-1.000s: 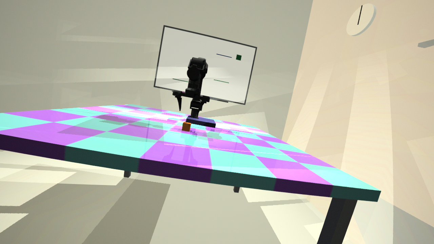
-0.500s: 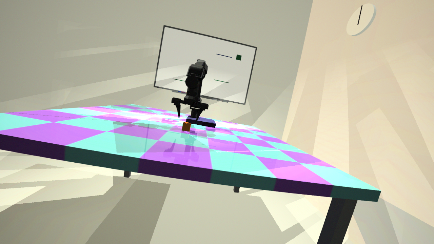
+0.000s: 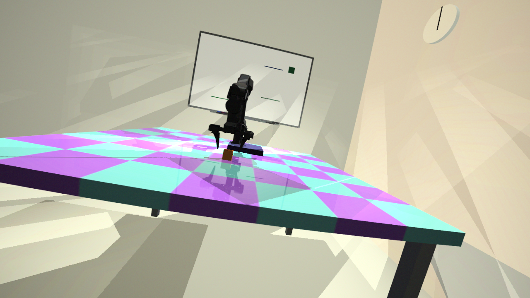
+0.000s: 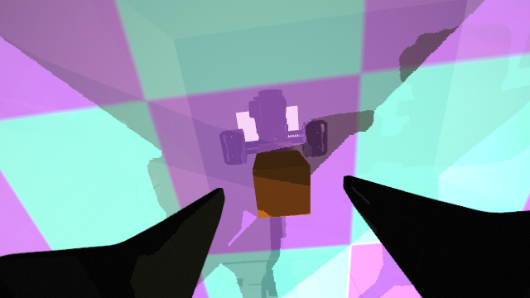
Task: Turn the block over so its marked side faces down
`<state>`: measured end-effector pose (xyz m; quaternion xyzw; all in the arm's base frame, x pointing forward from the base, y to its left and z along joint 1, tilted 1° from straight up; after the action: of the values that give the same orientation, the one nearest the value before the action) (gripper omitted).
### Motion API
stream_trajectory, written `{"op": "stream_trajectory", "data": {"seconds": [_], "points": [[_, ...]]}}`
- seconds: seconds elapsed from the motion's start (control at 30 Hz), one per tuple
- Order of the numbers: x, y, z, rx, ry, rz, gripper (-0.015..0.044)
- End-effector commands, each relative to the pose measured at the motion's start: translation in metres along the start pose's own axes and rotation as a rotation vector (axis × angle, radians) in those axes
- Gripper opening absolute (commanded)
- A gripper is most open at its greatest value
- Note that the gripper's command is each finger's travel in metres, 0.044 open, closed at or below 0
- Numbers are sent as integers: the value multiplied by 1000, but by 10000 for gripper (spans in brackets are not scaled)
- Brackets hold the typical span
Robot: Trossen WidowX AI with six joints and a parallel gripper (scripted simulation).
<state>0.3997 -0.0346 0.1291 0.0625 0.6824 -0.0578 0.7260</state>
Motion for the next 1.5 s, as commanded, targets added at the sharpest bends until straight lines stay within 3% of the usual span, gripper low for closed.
{"op": "stream_trajectory", "data": {"seconds": [0.0, 0.13, 0.5, 1.03, 1.1, 1.27, 1.47], "points": [[10, 0, -1, 2, 7, -4, 440], [14, 0, -2, 2, 7, -4, 440], [14, 0, -2, 2, 7, -4, 151], [14, 0, -2, 2, 7, -4, 45], [10, 0, -1, 2, 7, -4, 0], [-15, 0, -1, 2, 7, -4, 0], [-15, 0, -2, 2, -2, -2, 0]]}}
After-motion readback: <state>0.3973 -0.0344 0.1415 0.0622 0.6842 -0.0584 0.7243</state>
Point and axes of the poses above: the point midway between the two fingers, 35 mm back from their tips, its own x axis out along the fingers, its own y axis across the jaws, z = x × y, the point moved 7 cm from there along -x, back along the fingers, and after that the axes turned 8 degrees about x, right-handed, at the moved point
